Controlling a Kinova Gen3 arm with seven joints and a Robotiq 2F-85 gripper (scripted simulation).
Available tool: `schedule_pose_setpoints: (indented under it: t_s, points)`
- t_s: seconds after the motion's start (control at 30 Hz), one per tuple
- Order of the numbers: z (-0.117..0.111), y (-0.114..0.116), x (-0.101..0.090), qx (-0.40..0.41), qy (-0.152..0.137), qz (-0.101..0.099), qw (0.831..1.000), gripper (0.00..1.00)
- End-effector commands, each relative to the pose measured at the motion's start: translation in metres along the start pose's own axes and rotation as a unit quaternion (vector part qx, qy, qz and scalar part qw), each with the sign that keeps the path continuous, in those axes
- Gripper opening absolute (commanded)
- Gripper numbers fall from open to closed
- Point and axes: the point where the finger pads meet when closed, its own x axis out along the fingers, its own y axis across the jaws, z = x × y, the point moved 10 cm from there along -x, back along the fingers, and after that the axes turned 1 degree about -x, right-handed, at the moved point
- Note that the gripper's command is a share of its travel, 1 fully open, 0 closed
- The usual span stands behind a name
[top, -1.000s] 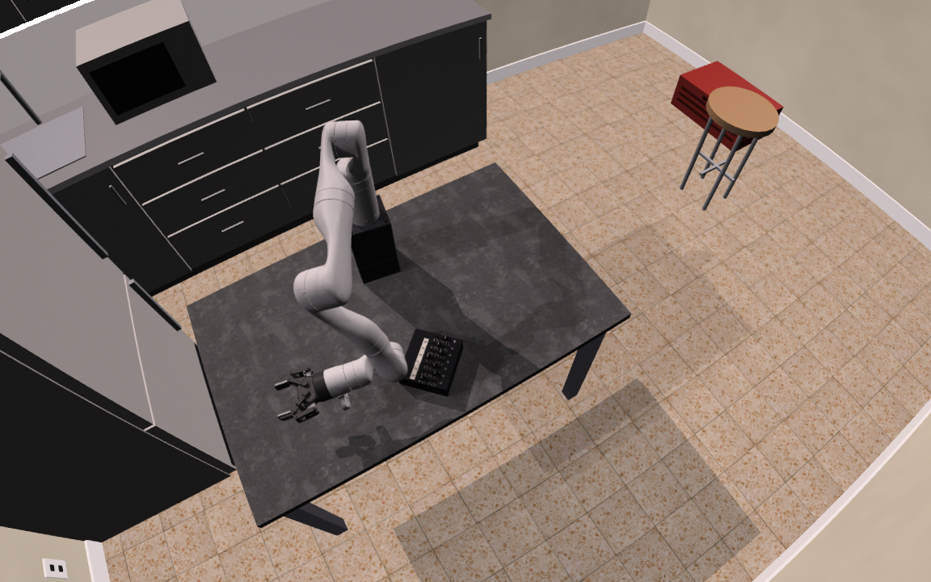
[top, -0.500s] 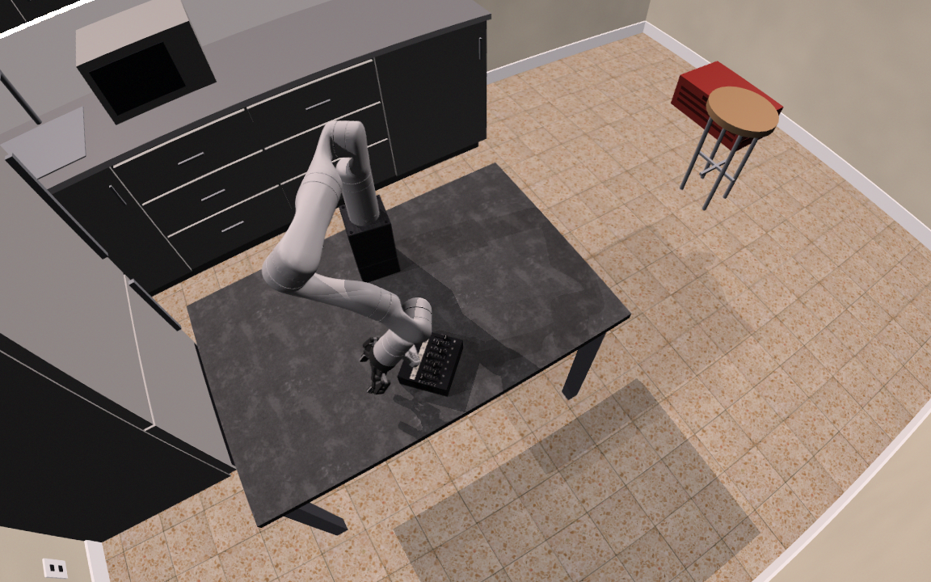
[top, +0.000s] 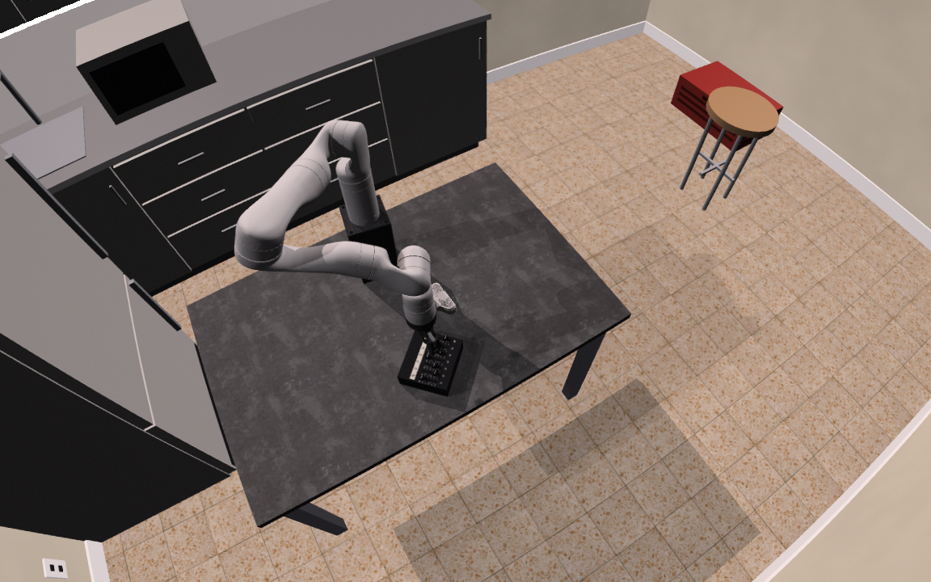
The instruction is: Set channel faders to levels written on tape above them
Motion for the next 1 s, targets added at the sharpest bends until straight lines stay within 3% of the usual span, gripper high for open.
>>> schedule_pose_setpoints:
  t_s: [0.0, 0.97]
  points:
    - [0.0013, -0.0009, -0.0115, -0.002, 0.008, 0.009, 1.000, 1.00]
    - [-0.0009, -0.0003, -0.0124, -0.018, 0.012, 0.013, 1.000, 1.00]
